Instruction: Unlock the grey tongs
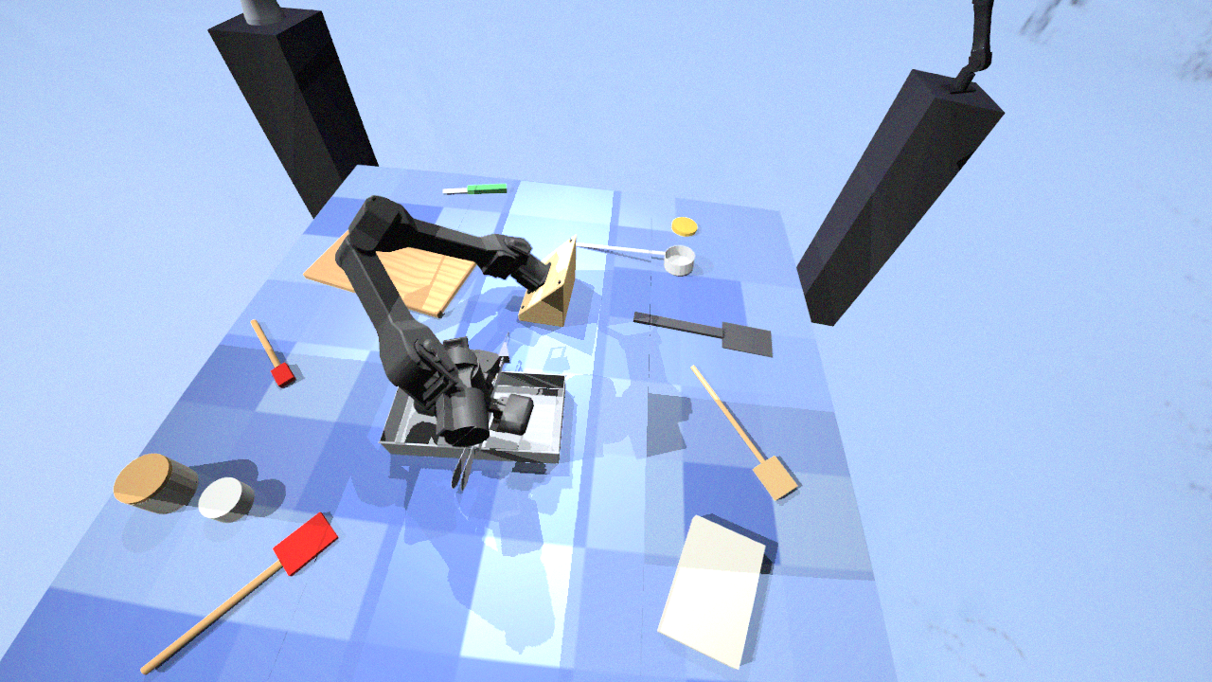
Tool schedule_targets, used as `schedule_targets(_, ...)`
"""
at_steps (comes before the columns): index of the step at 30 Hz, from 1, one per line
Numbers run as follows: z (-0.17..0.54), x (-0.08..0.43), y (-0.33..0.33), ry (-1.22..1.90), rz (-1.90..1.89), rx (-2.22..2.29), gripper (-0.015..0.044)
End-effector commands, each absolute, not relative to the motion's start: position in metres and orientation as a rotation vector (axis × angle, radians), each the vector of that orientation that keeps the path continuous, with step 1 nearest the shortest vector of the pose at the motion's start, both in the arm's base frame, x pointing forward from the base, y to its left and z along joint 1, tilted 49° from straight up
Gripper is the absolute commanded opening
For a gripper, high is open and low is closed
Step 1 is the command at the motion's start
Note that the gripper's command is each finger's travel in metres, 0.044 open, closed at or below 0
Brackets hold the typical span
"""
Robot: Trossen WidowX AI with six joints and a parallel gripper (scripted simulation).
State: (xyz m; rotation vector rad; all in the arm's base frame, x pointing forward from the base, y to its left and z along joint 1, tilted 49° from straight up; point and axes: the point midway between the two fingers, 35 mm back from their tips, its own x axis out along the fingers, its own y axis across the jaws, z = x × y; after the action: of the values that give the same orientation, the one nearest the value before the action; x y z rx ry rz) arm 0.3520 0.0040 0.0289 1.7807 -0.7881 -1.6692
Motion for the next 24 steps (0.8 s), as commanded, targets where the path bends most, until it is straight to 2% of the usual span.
schedule_targets(1,0.0293,0.3522,0.0044,-0.789,-1.669,1.782,0.0151)
schedule_targets(2,0.0293,0.3522,0.0044,-0.789,-1.669,1.782,0.0125)
schedule_targets(16,0.0293,0.3522,0.0044,-0.789,-1.669,1.782,0.0032)
schedule_targets(23,0.0331,0.3529,0.0095,-0.787,-1.669,1.782,-0.015)
schedule_targets(24,0.0367,0.3535,0.0143,-0.786,-1.669,1.783,-0.015)
